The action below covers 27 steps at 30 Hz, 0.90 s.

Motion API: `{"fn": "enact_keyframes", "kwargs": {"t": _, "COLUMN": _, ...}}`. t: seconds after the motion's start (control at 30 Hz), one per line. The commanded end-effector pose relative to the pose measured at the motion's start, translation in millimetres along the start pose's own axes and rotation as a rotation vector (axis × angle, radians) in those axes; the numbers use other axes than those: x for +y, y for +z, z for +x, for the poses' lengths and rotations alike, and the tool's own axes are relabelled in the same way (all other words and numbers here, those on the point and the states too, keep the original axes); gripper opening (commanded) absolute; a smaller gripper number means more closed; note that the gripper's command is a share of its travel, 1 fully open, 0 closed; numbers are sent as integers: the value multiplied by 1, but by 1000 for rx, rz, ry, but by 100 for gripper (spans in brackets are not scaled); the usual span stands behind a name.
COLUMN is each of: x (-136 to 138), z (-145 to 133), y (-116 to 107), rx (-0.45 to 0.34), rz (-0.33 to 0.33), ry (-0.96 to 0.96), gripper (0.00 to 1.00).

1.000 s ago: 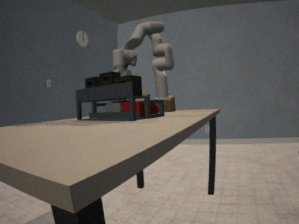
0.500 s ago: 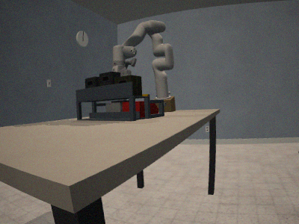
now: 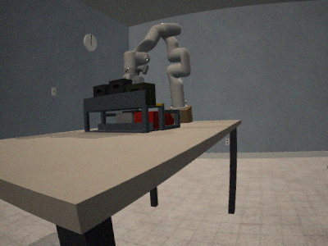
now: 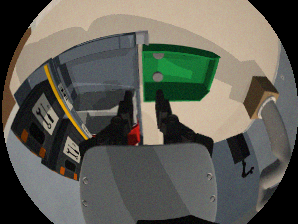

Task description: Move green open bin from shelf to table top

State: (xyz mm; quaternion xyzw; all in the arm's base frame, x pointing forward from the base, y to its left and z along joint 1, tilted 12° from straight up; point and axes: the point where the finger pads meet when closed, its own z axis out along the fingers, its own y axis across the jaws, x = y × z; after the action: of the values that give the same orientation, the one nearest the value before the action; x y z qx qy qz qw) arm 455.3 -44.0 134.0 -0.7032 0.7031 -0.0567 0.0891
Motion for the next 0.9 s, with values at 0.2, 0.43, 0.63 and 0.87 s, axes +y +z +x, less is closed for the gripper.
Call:
{"fn": "enact_keyframes", "kwargs": {"t": 0.2, "x": -2, "z": 0, "y": 1, "rx": 1, "rz": 5, "ry": 0, "gripper": 33}}
{"fn": "enact_keyframes", "kwargs": {"t": 0.43, "x": -2, "z": 0, "y": 4, "rx": 1, "rz": 5, "ry": 0, "gripper": 33}}
{"fn": "enact_keyframes", "kwargs": {"t": 0.63, "x": -2, "z": 0, "y": 4, "rx": 1, "rz": 5, "ry": 0, "gripper": 33}}
{"fn": "enact_keyframes", "kwargs": {"t": 0.87, "x": -1, "z": 0, "y": 7, "rx": 1, "rz": 5, "ry": 0, "gripper": 33}}
